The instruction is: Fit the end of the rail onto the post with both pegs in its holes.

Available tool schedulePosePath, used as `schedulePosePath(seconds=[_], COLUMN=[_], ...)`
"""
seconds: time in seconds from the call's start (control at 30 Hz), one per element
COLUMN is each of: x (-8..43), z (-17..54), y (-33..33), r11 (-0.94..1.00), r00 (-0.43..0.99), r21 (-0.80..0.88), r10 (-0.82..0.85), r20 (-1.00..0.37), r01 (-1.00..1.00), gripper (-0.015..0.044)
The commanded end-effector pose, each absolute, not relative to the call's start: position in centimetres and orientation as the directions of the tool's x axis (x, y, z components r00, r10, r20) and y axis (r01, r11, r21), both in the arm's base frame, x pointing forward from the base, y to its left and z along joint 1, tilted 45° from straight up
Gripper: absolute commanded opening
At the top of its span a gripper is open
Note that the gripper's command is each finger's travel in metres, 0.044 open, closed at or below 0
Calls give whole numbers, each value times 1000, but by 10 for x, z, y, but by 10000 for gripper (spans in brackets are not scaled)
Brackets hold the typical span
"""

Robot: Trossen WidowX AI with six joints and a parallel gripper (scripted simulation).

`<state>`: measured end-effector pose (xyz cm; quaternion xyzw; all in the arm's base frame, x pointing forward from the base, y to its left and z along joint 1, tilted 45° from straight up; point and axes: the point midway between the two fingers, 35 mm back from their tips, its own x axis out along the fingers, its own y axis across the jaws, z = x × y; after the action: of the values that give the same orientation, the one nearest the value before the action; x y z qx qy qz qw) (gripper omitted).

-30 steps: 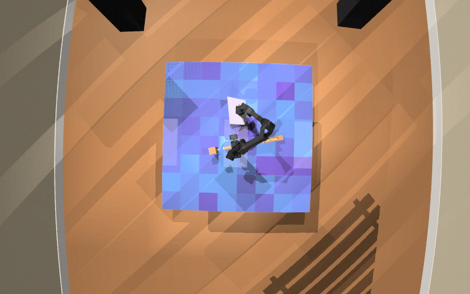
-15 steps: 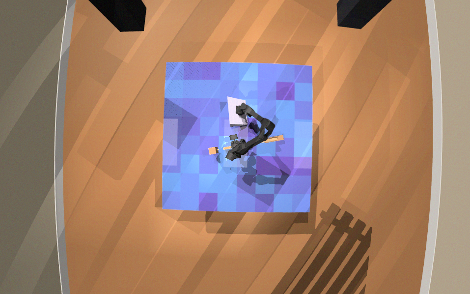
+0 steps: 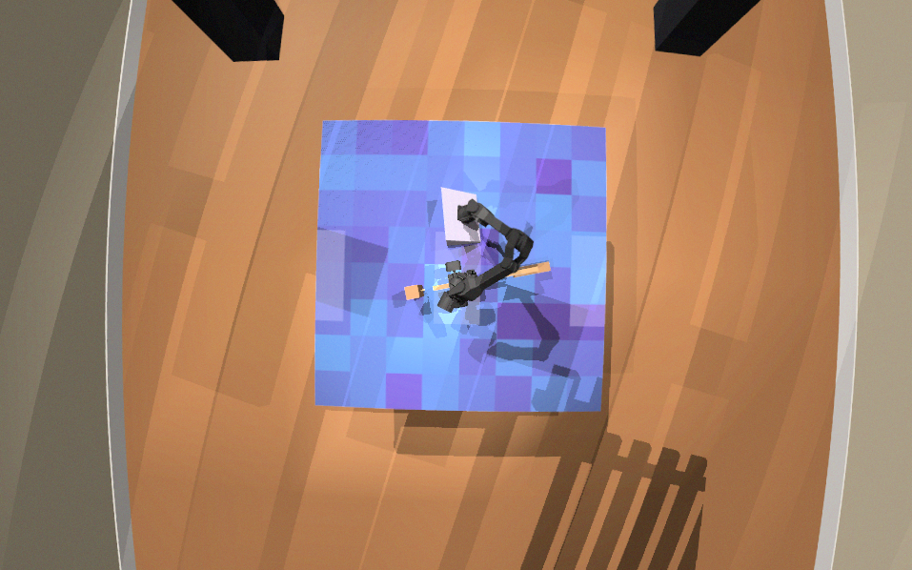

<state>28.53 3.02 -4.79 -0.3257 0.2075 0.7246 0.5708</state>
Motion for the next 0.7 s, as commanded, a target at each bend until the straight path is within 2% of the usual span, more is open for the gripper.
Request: schedulePosePath(seconds=[0.0,0.67], x=[289,289], z=[-42,-41], y=[25,24], r11=[-252,-252], r00=[-117,-117], r21=[-86,-86], r10=[693,692], r20=[-712,-712], r01=[-964,-964], gripper=[0,0])
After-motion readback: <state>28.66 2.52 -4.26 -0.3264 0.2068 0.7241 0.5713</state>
